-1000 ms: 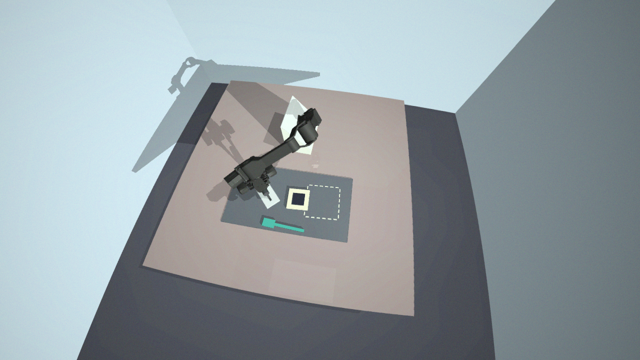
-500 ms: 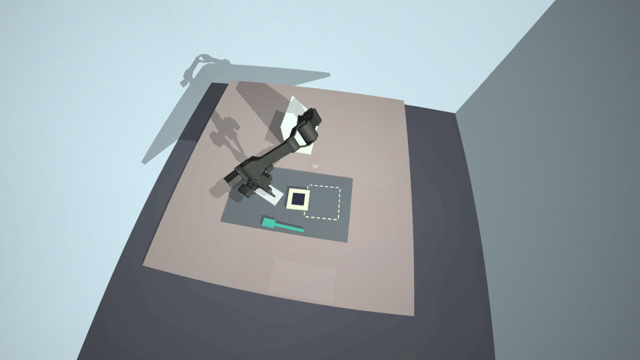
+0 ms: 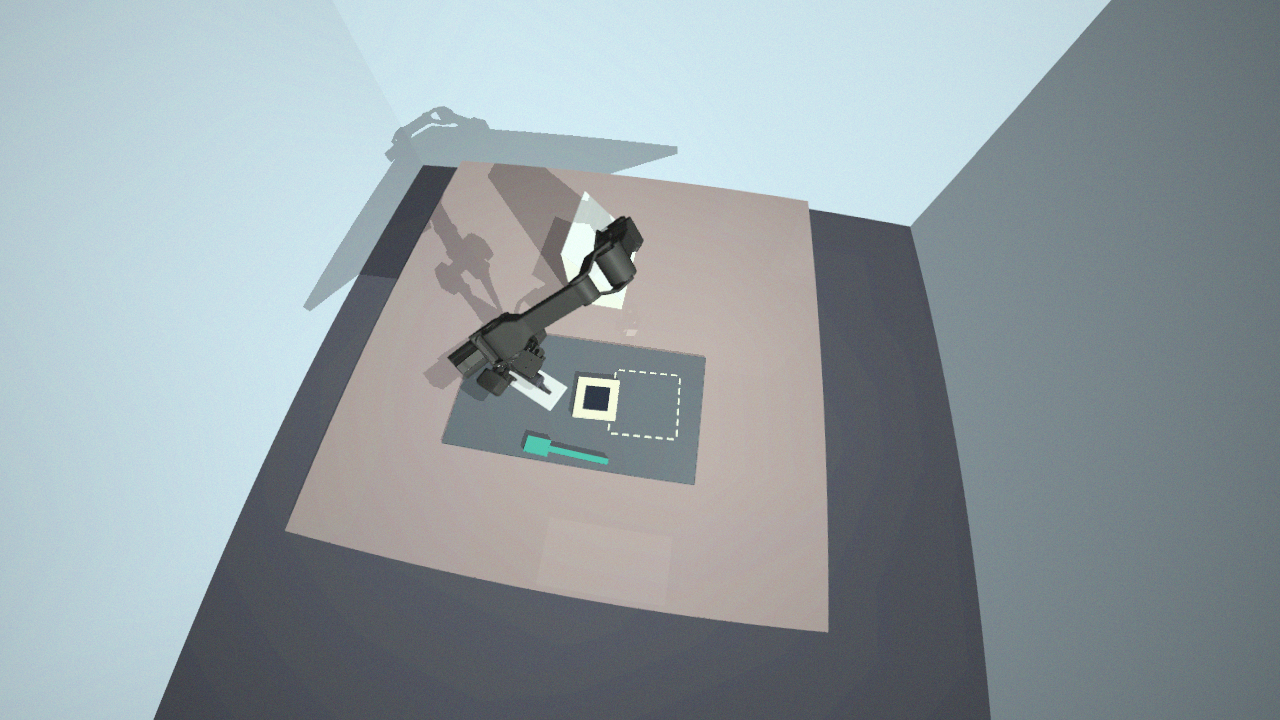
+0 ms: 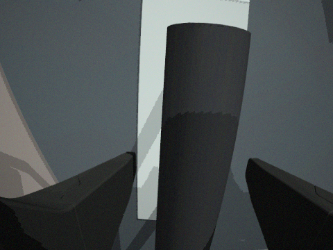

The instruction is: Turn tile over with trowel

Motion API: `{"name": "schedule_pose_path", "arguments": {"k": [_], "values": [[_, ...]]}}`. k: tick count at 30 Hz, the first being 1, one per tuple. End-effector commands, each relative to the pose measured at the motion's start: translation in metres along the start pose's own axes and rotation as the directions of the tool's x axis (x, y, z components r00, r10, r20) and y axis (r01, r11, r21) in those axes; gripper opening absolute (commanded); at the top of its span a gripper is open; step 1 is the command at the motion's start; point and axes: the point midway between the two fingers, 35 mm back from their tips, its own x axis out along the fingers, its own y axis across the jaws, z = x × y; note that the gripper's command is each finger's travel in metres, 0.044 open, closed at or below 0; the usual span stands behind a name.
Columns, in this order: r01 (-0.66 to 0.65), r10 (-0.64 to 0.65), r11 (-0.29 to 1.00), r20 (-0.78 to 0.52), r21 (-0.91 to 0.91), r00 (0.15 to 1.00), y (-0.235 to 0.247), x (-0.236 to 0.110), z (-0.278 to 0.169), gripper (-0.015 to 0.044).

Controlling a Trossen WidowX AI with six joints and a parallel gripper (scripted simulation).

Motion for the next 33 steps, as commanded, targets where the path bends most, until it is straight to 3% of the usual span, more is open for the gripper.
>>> {"name": "schedule_pose_path", "arguments": {"k": [1,11,16,25,33], "values": [[-0.006,0.006,1.0,-0.001,-0.003,1.0,0.001,0.002,-0.001,0.027],[-0.006,0.006,1.0,-0.002,-0.002,1.0,0.001,0.0,-0.001,0.027],[-0.007,0.007,1.0,-0.001,-0.003,1.0,0.004,-0.043,-0.001,0.027],[0.007,-0.007,1.0,0.003,0.012,1.0,0.002,-0.054,-0.005,0.03],[0.044,-0.042,0.989,-0.02,0.139,0.999,0.0,-0.05,-0.009,0.03]]}}
